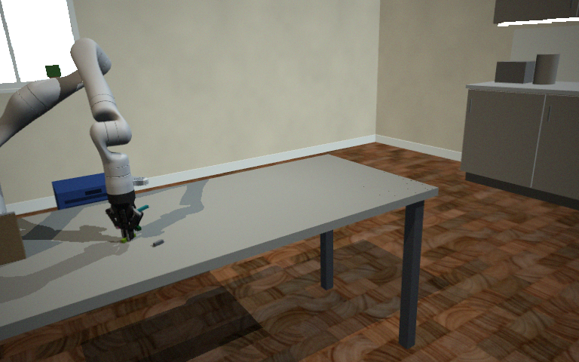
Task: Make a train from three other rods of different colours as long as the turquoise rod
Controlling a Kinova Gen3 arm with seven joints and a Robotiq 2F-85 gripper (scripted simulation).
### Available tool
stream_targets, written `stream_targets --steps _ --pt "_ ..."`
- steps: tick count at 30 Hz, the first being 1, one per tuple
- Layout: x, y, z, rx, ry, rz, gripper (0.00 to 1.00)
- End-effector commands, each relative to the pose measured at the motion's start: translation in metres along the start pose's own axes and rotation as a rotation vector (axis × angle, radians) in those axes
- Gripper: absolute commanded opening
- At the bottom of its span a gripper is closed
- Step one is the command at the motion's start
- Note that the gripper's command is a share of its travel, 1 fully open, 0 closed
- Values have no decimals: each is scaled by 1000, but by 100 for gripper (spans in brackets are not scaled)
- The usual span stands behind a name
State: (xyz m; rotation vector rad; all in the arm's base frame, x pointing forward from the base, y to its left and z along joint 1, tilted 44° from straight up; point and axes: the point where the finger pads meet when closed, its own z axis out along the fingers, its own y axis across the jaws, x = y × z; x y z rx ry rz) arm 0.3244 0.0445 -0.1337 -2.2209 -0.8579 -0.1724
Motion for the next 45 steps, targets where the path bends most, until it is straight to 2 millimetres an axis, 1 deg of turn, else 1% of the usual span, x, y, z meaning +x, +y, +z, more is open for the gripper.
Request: stream_targets --steps 1,7,10,14,20,22,25,28,31,42,44,45 --pt "0 1 -1 -2 1 0 5" --pt "0 1 -2 -2 1 0 5" --pt "0 1 -9 -2 1 0 5" --pt "0 0 -29 -2 1 0 5" --pt "0 0 -69 -2 1 0 5" --pt "0 0 -69 -2 1 0 5" --pt "0 0 -86 -2 1 0 5" --pt "0 0 -96 -2 1 0 5" --pt "0 0 -100 -2 1 0 5" --pt "0 0 -101 -2 1 -1 5" --pt "5 -4 -101 -1 2 -29 5" --pt "10 -9 -101 -1 2 -63 5"
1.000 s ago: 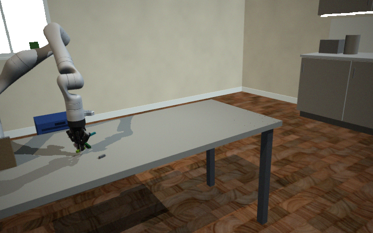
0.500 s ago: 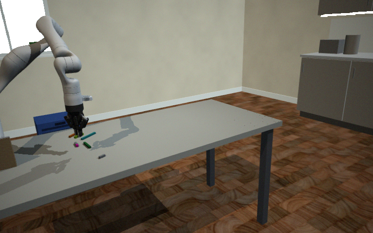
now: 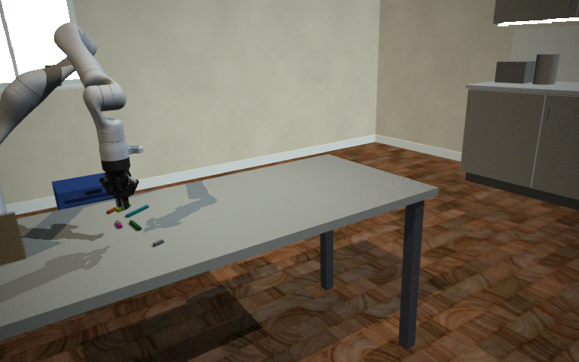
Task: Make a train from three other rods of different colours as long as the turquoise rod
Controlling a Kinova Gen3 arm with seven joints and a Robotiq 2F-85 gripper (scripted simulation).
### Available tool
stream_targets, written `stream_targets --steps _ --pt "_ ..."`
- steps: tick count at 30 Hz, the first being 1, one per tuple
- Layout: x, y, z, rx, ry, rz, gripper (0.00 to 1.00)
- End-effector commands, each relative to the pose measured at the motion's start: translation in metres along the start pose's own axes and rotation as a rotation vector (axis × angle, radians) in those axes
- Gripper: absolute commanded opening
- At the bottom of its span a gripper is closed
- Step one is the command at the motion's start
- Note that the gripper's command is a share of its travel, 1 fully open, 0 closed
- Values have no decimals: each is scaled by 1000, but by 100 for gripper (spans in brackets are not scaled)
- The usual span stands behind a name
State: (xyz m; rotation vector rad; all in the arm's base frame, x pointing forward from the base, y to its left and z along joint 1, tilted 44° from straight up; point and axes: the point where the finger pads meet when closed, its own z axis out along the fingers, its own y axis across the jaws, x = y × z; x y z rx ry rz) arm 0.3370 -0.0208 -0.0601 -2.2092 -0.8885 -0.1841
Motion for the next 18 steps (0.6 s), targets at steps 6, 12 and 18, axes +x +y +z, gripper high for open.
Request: stream_targets --steps 6,12,18 --pt "57 -59 -3 -1 8 -392 5" --pt "83 -101 -3 -2 7 -652 5" --pt "102 -148 -1 -3 1 -938 5"
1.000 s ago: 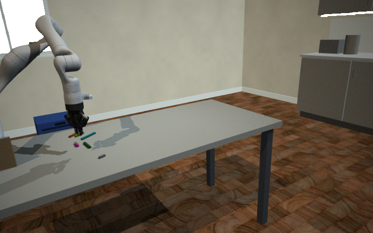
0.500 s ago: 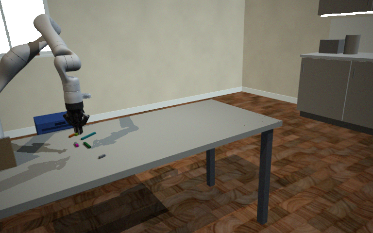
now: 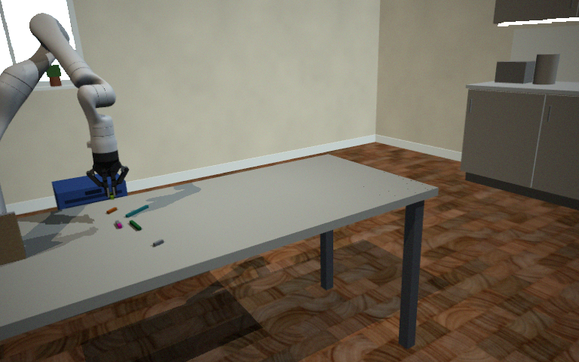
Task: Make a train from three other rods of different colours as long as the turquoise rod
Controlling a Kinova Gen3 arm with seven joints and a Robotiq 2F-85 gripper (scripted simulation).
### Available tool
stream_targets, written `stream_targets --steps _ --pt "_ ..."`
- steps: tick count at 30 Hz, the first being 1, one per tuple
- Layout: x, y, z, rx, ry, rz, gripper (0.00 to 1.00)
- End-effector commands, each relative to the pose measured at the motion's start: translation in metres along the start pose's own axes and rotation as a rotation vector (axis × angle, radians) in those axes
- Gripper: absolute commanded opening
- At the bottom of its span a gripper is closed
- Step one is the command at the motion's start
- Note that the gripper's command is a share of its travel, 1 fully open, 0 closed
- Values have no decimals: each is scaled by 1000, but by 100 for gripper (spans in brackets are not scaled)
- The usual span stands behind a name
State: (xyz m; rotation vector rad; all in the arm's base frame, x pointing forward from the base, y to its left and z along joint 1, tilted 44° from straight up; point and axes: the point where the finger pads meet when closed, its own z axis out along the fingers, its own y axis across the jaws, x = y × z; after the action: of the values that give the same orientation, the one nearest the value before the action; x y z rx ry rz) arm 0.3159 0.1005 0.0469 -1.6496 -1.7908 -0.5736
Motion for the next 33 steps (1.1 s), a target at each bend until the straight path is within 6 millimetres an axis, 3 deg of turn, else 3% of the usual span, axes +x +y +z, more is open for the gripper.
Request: stream_targets --steps 1,19,27,33 --pt "19 0 -10 -26 -16 -67 5" --pt "19 0 -7 -26 -16 -68 5" --pt "19 1 9 -26 -16 -68 5" --pt "18 2 34 -26 -16 -68 5"
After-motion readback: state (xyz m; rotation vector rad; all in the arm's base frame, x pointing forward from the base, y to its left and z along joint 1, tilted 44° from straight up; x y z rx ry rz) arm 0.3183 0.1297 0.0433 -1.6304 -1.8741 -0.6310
